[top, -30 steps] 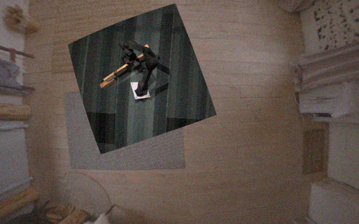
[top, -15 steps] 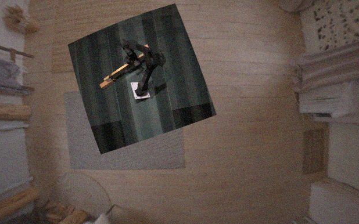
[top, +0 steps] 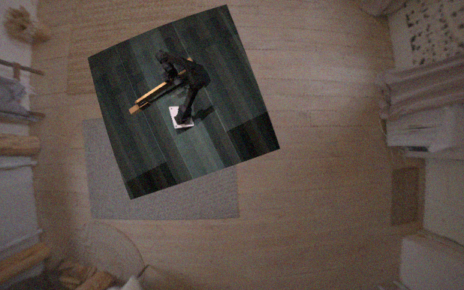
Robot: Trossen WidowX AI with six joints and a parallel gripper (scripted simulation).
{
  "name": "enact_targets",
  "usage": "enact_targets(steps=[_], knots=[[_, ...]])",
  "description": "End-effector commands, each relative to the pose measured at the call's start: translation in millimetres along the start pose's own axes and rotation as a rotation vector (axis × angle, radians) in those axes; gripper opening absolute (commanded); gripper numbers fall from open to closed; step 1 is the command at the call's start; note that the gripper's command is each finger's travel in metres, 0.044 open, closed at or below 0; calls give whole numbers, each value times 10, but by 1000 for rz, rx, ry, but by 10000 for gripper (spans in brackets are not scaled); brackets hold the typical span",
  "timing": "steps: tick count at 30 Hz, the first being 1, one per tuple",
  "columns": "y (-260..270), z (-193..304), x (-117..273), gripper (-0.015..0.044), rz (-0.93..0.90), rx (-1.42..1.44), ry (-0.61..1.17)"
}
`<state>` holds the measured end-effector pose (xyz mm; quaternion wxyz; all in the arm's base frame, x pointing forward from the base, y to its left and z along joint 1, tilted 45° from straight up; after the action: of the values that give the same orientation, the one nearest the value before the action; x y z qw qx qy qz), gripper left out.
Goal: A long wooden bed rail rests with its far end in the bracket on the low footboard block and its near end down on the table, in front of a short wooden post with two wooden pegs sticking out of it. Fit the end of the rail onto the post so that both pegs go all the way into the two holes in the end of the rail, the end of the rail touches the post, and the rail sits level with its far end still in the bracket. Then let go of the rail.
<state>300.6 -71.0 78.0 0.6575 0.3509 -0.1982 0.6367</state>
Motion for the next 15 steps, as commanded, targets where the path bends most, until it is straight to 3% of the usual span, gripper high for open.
enact_targets(steps=[1, 15], knots=[[-11, 24, 24, 0, 9, 2, 4], [-8, 66, 36, 0, 9, 2, 4]])
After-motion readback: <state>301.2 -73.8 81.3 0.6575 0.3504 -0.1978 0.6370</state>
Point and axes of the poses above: the point midway between the two fingers, 35 mm back from their tips, its own x axis back along the fingers, its own y axis across the jaws, z = x × y, the point moved 2 cm from there along x, back along the fingers, and after that the axes turned 4 degrees about x, right-handed, at the moved point
